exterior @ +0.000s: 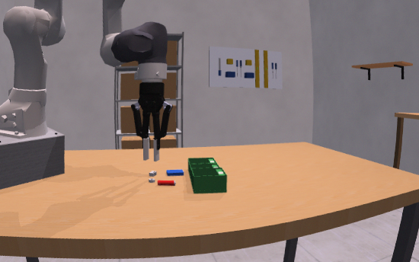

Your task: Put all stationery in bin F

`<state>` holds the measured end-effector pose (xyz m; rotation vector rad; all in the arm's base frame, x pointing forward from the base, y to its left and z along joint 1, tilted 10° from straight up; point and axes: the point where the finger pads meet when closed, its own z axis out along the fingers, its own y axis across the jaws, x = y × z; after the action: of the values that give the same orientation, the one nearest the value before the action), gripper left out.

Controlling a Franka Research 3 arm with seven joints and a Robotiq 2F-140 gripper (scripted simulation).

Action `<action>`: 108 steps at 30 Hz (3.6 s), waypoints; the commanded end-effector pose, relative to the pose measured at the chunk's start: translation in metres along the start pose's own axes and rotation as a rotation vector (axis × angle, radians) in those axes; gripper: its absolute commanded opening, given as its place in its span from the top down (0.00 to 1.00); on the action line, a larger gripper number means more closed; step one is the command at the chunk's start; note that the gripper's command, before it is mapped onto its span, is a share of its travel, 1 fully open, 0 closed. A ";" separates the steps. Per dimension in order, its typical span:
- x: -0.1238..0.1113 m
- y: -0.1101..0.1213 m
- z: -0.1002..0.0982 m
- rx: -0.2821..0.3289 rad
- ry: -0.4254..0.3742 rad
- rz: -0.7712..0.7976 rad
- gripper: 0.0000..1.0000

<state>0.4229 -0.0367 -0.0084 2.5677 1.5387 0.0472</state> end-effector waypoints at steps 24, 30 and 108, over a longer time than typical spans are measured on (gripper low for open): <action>0.007 0.004 0.046 -0.019 0.004 0.036 0.82; 0.007 0.004 0.047 -0.019 0.004 0.036 0.82; 0.006 0.003 -0.013 -0.019 0.004 0.036 0.94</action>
<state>0.4284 -0.0300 0.0045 2.5967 1.4529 0.0824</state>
